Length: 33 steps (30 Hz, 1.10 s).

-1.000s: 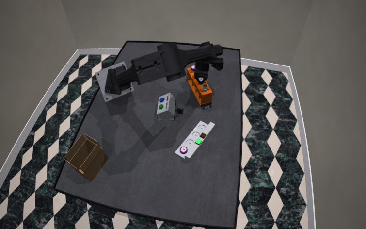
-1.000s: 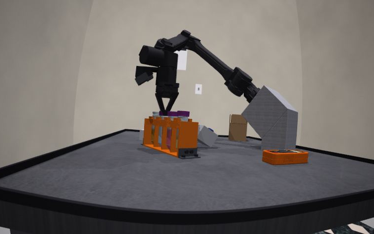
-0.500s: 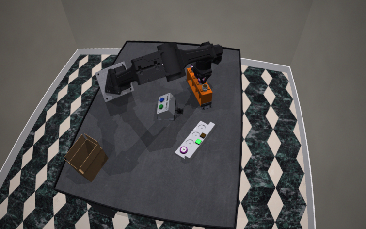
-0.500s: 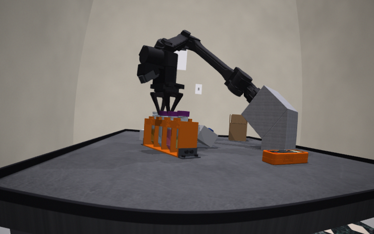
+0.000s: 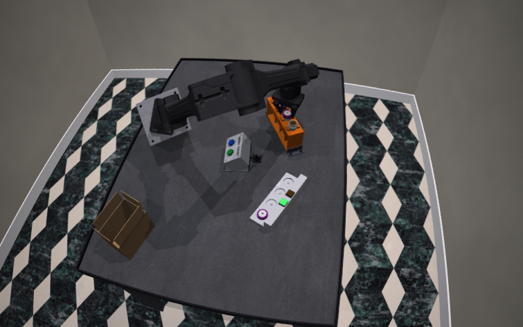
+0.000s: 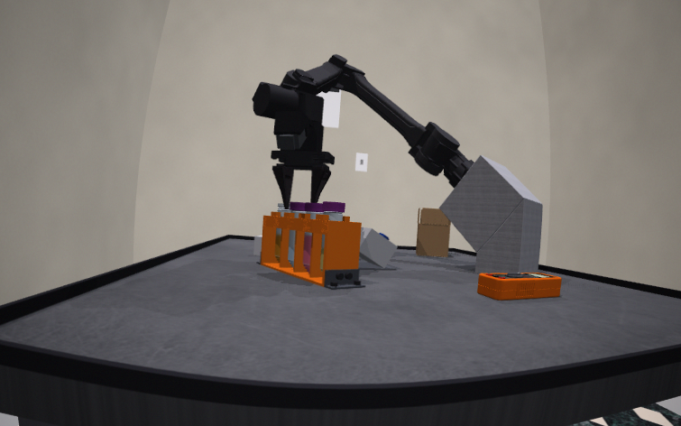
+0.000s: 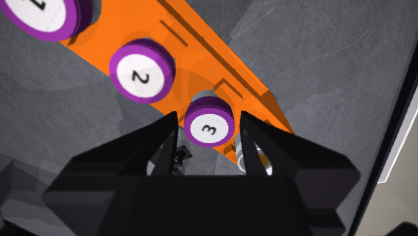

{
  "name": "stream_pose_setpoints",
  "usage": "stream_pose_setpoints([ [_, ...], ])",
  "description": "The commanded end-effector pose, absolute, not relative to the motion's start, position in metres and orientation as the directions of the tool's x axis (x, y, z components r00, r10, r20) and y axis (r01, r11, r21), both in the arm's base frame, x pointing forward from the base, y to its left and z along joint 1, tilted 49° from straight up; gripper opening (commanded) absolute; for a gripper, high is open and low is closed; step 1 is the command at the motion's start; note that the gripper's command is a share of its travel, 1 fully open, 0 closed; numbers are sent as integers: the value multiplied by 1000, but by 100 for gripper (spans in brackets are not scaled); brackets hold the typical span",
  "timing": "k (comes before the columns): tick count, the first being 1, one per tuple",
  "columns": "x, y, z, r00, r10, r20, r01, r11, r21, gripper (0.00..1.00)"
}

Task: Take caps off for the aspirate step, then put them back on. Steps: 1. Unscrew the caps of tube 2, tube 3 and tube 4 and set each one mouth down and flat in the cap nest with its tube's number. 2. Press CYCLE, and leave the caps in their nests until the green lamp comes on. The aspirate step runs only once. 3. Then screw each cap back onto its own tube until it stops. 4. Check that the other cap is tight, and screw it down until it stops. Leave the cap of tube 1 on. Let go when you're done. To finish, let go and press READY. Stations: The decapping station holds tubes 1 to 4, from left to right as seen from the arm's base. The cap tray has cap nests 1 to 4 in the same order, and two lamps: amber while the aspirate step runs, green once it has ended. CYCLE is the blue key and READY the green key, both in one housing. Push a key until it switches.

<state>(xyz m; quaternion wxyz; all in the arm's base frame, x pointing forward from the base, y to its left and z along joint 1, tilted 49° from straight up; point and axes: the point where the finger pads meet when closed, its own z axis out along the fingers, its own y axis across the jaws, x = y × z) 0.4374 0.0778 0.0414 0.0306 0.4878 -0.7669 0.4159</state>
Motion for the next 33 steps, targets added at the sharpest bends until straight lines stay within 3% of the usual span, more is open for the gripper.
stream_pose_setpoints([
  [1, 446, 88, 44, -388, -763, 518, -837, 56, -544, 49],
  [4, 447, 89, 44, -190, -755, 627, -903, -117, -414, 49],
  [13, 451, 91, 49, -190, -758, 623, -899, -121, -421, 49],
  [14, 446, 86, 46, -192, -751, 632, -905, -114, -410, 0],
  [28, 446, 86, 46, -192, -751, 632, -905, -114, -410, 0],
  [33, 450, 89, 47, -425, -760, 492, -817, 87, -571, 0],
])
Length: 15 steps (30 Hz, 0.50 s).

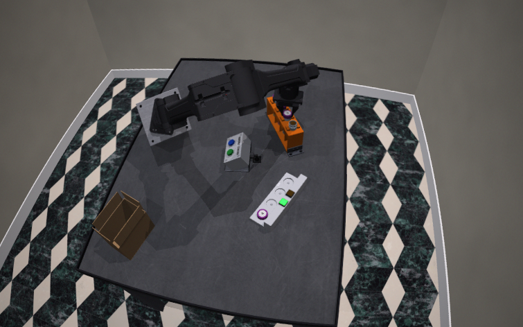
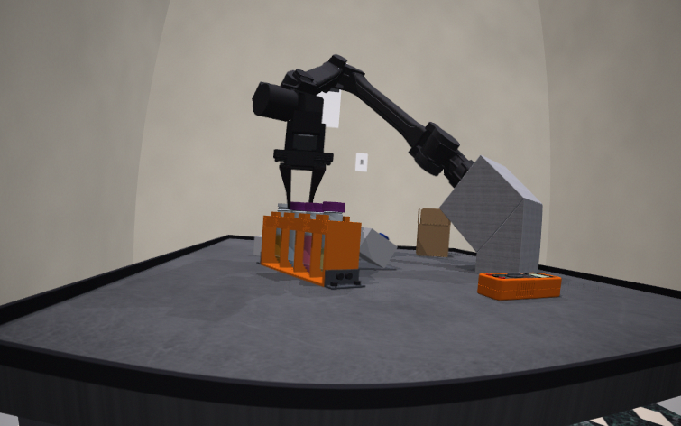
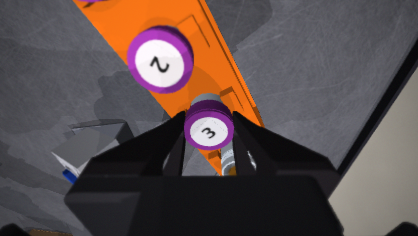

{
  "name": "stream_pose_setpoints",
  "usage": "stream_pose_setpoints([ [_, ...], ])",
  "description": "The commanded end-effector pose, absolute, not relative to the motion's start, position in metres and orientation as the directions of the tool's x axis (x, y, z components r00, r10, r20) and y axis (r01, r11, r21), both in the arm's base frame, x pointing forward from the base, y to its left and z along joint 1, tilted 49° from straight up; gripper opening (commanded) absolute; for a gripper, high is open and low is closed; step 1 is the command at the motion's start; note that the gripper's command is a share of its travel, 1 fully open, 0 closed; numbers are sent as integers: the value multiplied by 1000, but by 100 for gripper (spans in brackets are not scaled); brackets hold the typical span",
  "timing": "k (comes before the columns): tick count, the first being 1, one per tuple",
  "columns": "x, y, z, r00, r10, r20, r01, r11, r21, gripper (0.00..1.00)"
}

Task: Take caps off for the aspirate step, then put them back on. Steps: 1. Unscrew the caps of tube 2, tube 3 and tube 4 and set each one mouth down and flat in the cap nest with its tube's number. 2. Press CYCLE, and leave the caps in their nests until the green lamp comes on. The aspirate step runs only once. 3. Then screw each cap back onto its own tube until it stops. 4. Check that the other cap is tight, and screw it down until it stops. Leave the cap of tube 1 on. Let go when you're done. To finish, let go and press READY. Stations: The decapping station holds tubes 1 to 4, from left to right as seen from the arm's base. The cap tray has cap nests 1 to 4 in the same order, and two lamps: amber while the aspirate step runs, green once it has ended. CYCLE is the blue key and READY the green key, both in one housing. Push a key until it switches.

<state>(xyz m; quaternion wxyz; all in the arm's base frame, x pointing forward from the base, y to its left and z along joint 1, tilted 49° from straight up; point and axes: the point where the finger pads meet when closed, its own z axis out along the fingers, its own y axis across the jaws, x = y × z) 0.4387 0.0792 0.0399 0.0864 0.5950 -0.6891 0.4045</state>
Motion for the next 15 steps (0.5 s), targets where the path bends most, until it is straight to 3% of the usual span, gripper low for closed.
stream_pose_setpoints([
  [1, 450, 89, 47, -425, -760, 492, -817, 87, -571, 0],
  [15, 448, 88, 44, -808, -580, 99, -446, 494, -746, 0],
])
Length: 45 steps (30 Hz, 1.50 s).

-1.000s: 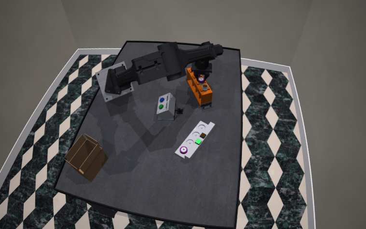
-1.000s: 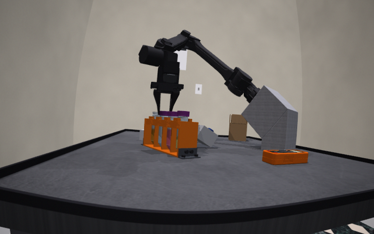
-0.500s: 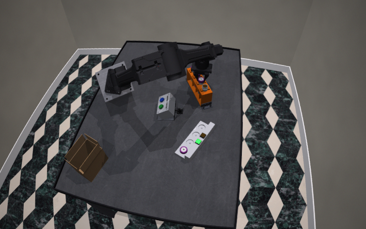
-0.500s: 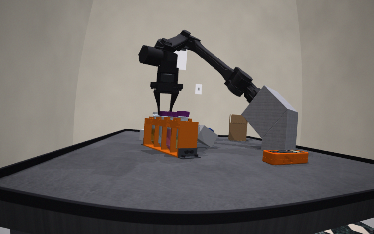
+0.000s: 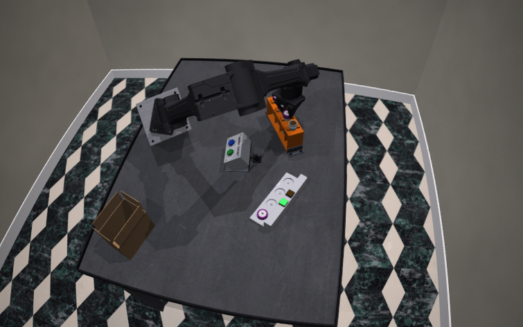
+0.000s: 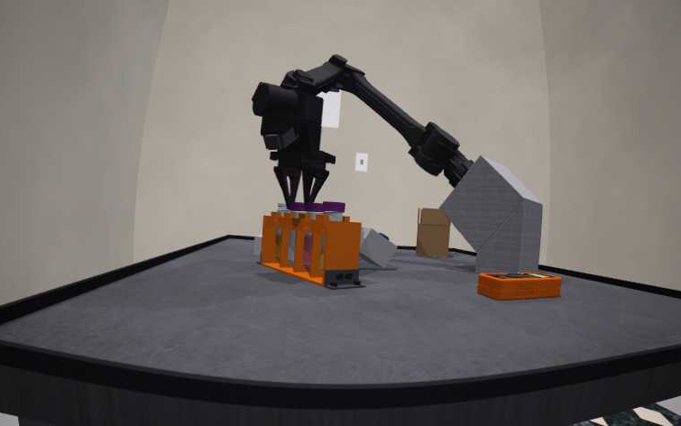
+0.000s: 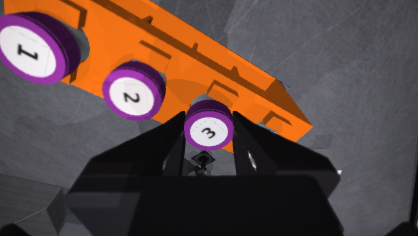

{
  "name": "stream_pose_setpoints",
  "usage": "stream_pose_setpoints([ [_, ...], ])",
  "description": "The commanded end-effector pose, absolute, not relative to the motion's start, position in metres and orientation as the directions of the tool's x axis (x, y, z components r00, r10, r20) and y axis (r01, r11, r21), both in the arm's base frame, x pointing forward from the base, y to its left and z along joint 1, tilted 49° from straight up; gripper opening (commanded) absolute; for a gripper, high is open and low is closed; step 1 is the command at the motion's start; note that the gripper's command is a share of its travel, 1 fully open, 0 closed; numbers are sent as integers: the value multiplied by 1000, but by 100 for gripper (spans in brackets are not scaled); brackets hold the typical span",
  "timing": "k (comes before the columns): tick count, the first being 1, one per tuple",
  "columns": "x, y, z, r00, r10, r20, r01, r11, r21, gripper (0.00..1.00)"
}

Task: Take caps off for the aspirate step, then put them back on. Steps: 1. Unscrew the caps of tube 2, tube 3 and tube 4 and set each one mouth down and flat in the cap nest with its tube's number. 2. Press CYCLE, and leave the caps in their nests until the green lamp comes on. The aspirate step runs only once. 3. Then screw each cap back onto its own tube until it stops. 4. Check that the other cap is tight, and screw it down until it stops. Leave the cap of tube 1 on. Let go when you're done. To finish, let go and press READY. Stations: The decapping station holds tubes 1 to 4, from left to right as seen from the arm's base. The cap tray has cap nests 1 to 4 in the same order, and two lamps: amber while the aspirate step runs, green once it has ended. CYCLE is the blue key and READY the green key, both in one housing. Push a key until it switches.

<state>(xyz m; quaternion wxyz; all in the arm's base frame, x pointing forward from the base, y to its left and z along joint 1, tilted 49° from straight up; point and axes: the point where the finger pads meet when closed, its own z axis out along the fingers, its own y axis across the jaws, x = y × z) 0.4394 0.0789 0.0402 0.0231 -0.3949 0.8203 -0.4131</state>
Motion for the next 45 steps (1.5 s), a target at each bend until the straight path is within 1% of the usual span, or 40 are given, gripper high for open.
stream_pose_setpoints([
  [1, 448, 88, 44, -826, -559, 69, -413, 517, -750, 0],
  [2, 448, 88, 44, -843, -537, 38, -378, 540, -752, 0],
  [4, 448, 88, 44, -843, -537, 38, -378, 540, -752, 0],
  [10, 447, 88, 43, -917, -353, -186, -112, 675, -729, 0],
  [18, 447, 89, 41, -903, -113, -414, 194, 754, -627, 0],
  [21, 447, 90, 41, -896, -91, -434, 221, 758, -614, 0],
  [26, 448, 91, 40, -814, 99, -573, 434, 758, -486, 0],
  [33, 448, 92, 40, -651, 316, -690, 653, 697, -297, 0],
  [45, 449, 92, 40, -650, 317, -691, 653, 697, -295, 0],
])
